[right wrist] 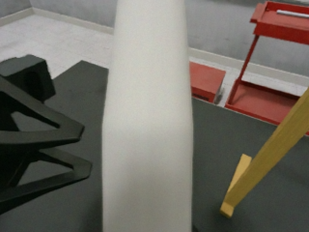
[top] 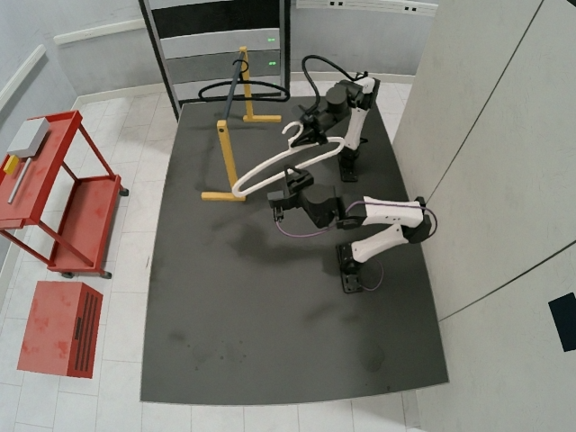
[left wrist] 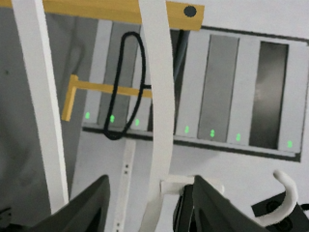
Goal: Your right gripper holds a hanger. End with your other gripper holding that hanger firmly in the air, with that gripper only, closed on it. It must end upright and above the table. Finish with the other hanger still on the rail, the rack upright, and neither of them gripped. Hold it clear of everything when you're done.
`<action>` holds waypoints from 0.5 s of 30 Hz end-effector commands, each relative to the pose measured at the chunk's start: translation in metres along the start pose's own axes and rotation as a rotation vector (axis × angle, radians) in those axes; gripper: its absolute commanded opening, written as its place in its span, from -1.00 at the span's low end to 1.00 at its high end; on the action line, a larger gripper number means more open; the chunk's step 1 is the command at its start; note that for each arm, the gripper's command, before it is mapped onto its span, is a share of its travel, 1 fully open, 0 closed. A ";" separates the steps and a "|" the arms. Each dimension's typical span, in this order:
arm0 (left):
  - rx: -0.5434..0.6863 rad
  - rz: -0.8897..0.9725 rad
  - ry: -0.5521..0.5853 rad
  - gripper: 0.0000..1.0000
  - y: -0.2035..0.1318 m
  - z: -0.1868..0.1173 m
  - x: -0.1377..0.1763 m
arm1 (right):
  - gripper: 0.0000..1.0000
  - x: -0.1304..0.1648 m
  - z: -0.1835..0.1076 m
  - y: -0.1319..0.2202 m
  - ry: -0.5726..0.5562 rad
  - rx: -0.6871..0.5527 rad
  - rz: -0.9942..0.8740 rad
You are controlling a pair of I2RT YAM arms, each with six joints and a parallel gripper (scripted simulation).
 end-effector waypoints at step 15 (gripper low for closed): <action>0.081 0.002 0.002 -0.06 -0.009 0.001 0.004 | -1.00 -0.011 -0.021 0.002 -0.027 0.005 0.030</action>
Point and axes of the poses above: on each arm, the point where the finger pads meet when closed, its own z axis out along the fingers, its own y axis across the jaws, x = y × z, the point moved 5 cm from there along -z, back along the fingers, and after that the axes turned 6 degrees about z, right-handed, at the moved point
